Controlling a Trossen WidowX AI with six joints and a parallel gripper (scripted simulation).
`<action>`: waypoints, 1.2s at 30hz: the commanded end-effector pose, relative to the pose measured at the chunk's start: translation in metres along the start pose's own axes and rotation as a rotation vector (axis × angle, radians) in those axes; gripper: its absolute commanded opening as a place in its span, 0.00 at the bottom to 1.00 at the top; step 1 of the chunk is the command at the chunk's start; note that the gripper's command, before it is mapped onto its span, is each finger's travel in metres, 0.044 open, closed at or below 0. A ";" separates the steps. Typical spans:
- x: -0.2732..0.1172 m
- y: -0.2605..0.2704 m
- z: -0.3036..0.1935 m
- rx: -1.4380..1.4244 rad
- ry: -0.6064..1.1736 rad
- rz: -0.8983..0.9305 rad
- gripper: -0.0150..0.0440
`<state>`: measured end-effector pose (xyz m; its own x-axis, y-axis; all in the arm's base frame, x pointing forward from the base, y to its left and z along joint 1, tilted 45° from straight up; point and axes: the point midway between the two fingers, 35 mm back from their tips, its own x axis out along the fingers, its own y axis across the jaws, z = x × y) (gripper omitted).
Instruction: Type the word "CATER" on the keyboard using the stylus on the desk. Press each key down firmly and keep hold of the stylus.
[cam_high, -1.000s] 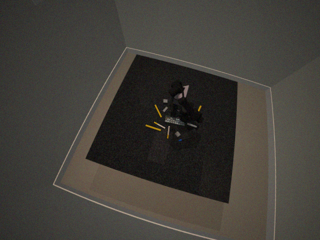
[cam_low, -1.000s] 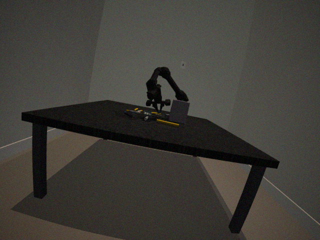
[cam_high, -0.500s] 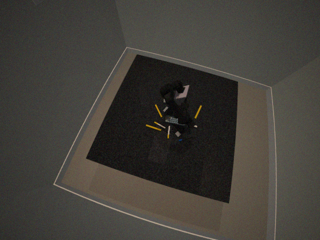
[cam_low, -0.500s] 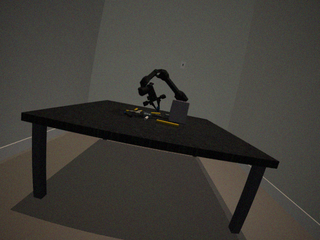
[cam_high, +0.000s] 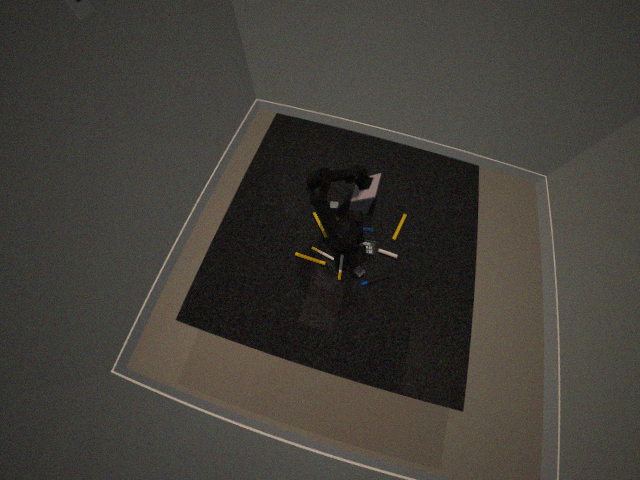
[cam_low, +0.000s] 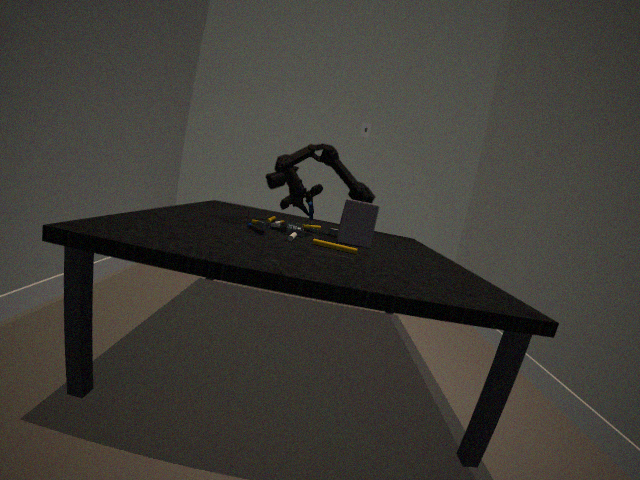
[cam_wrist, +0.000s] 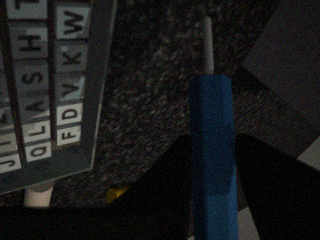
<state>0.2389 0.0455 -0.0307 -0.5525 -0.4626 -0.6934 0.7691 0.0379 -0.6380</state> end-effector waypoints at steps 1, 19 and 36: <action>-0.011 -0.001 0.008 -0.074 0.092 0.025 0.25; -0.057 -0.013 0.054 -0.457 0.470 0.273 0.25; -0.032 0.003 0.070 -0.471 0.477 0.284 0.25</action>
<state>0.2830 0.0005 0.0183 -0.5051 0.0576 -0.8611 0.7518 0.5194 -0.4062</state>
